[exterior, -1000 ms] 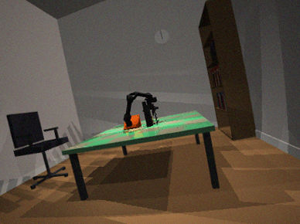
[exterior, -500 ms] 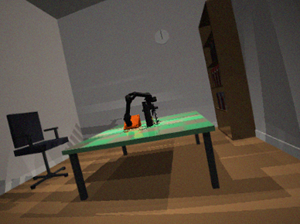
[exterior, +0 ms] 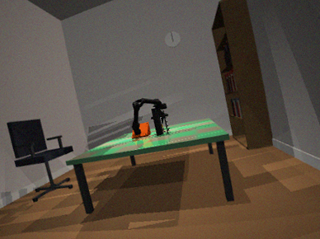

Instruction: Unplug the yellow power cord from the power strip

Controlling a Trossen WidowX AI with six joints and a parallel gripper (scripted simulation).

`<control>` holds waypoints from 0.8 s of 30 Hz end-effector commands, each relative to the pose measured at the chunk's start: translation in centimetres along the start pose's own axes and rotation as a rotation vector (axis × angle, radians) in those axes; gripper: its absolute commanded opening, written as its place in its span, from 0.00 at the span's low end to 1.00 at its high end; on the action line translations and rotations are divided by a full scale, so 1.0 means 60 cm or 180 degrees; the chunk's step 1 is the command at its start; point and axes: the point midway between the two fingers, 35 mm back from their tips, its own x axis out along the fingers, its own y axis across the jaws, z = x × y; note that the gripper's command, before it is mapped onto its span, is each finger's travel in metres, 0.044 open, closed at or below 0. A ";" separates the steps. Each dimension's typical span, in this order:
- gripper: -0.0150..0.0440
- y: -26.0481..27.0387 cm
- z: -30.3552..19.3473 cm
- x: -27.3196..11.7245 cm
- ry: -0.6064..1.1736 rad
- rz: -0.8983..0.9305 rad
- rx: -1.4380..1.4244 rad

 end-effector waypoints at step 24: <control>0.34 0.000 -0.002 0.019 0.0006 0.0004 -0.0004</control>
